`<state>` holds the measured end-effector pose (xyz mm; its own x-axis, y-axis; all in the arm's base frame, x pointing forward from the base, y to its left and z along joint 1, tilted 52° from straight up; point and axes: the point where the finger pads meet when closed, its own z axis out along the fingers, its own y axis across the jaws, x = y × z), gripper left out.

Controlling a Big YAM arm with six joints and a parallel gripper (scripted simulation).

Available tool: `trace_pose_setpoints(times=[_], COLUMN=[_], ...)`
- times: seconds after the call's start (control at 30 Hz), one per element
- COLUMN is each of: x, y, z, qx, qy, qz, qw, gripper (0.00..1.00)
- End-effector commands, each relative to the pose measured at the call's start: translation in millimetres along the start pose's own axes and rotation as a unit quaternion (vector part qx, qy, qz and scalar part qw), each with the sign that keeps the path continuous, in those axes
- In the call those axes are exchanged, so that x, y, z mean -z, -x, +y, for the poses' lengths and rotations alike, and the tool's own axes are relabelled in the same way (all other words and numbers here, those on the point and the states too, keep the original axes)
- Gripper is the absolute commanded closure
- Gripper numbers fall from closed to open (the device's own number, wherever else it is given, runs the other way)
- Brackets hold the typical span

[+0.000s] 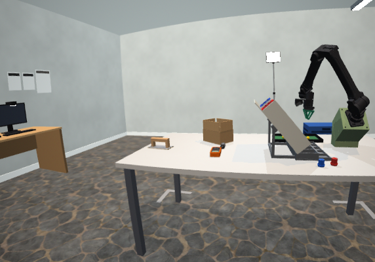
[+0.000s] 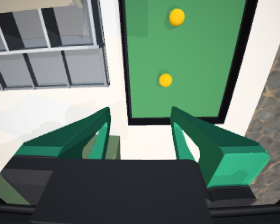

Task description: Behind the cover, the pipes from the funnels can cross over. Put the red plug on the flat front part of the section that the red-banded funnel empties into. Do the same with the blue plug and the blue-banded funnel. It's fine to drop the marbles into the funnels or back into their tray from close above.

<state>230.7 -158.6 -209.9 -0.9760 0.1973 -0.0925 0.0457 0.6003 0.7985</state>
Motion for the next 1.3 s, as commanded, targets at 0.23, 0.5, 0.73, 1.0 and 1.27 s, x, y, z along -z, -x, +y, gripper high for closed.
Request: trace_pose_setpoints(times=[0.23,0.5,0.73,1.0,1.27], x=[-13.9,-23.6,-26.7,-26.9,-26.9], y=[-7,-16,-18,-18,-18], z=[-51,-58,-61,-60,-60], qx=[0.024,0.022,0.022,0.021,0.021], qy=[-0.021,-0.019,-0.018,-0.017,-0.017], qz=[0.018,0.032,0.035,0.035,0.035], qw=[0.999,0.999,0.999,0.999,0.999], gripper=[0.44,0.44,0.44,0.44,0.44])
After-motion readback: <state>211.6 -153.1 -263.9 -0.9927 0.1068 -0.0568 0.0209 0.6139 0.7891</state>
